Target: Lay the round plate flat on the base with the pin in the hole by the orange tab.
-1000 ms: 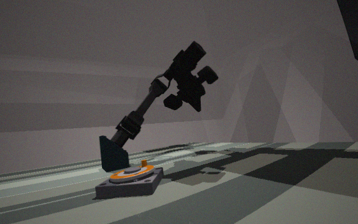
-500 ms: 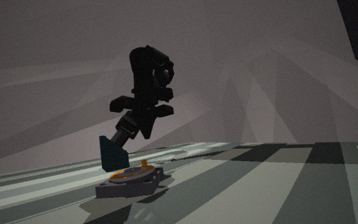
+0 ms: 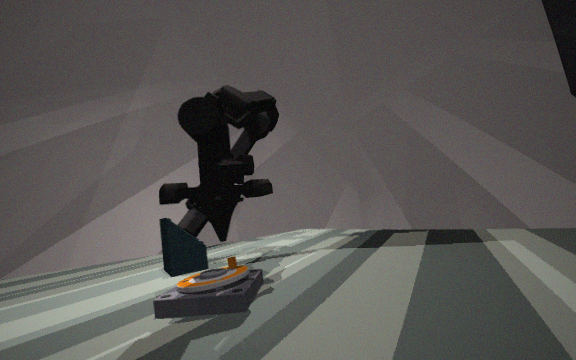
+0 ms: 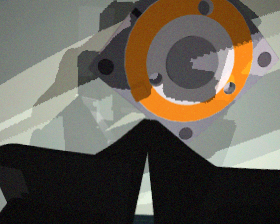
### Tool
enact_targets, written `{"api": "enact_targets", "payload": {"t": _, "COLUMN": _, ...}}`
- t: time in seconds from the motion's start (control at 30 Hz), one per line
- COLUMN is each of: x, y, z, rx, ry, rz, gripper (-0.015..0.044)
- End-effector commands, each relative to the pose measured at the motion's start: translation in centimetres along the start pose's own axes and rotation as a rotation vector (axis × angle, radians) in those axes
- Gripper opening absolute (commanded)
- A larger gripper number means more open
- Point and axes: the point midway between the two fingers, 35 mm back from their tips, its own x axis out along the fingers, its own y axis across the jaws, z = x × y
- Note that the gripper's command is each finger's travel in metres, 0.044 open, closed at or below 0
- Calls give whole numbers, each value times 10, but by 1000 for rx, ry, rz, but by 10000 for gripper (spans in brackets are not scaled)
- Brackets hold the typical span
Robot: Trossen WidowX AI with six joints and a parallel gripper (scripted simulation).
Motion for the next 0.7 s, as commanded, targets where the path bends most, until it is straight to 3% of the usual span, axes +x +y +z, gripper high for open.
{"api": "enact_targets", "payload": {"t": 0.0, "x": 22, "y": 1, "z": -4, "rx": 11, "ry": 16, "rz": 11, "gripper": 0}}
{"api": "enact_targets", "payload": {"t": 0.67, "x": 36, "y": 15, "z": 10, "rx": 10, "ry": 16, "rz": 13, "gripper": 0}}
